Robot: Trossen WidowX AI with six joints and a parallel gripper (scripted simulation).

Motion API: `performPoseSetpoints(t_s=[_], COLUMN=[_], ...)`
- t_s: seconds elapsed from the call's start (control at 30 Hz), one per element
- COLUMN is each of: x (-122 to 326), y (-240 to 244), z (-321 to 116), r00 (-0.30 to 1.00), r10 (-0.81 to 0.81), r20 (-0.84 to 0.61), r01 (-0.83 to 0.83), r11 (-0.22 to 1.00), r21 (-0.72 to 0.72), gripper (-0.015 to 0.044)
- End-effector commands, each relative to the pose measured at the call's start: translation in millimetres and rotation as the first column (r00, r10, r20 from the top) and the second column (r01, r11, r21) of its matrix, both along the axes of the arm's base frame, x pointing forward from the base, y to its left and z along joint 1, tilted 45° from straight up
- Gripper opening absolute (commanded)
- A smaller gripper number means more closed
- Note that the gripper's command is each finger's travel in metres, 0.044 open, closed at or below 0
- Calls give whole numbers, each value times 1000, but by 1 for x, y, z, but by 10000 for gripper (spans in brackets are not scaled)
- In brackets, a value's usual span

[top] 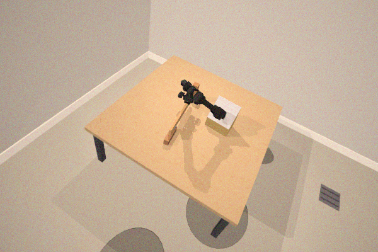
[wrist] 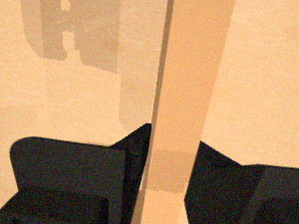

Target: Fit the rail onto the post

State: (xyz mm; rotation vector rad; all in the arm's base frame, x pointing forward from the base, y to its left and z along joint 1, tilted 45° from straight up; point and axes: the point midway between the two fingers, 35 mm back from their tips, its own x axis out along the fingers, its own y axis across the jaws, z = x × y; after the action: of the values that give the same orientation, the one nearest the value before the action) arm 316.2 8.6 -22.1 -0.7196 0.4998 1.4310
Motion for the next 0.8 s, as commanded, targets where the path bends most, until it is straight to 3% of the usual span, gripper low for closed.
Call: performPoseSetpoints(t_s=[0.0, 0.77], x=[3, 6], y=[-6, -11], z=[1, -3], r00=[1000, 1000], r10=[-6, -6], r20=[10, 10], r01=[6, 6], r11=[1000, 1000], r21=[-6, -6], gripper=[0, 0])
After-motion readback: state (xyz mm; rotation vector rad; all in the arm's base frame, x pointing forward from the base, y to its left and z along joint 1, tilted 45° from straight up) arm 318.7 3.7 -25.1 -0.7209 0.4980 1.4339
